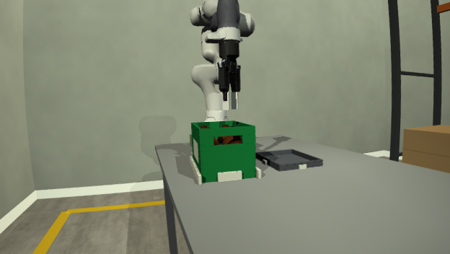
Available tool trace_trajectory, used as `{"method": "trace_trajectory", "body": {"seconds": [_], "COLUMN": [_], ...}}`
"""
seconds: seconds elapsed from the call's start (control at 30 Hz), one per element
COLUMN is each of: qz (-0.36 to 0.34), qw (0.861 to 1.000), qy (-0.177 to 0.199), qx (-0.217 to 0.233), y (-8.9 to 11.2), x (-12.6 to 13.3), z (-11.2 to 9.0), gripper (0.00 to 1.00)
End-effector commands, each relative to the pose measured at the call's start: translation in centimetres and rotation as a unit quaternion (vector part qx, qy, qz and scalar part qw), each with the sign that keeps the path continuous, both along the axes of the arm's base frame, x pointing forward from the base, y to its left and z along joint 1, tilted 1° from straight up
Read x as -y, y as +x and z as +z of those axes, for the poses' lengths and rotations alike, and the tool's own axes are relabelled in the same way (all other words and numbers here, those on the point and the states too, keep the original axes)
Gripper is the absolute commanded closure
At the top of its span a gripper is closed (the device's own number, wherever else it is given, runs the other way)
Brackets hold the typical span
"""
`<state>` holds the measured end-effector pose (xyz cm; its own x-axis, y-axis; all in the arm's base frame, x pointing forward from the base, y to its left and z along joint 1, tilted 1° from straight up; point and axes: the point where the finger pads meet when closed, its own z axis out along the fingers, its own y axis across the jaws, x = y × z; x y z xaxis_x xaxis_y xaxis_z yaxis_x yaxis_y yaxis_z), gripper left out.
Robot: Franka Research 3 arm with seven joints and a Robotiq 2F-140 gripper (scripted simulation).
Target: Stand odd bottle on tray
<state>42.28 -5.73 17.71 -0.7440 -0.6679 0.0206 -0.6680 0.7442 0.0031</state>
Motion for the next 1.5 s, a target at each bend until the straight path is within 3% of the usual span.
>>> {"method": "trace_trajectory", "body": {"seconds": [0.0, 0.9, 1.47], "qz": [-0.009, -0.009, -0.009], "qw": [1.0, 1.0, 1.0], "qy": [0.0, 0.0, 0.0], "qx": [0.0, 0.0, 0.0], "y": [-0.1, -0.1, -0.1], "x": [-0.1, -0.1, 0.0], "z": [0.0, -0.1, -1.3], "gripper": [0.56, 0.56, 0.56]}}
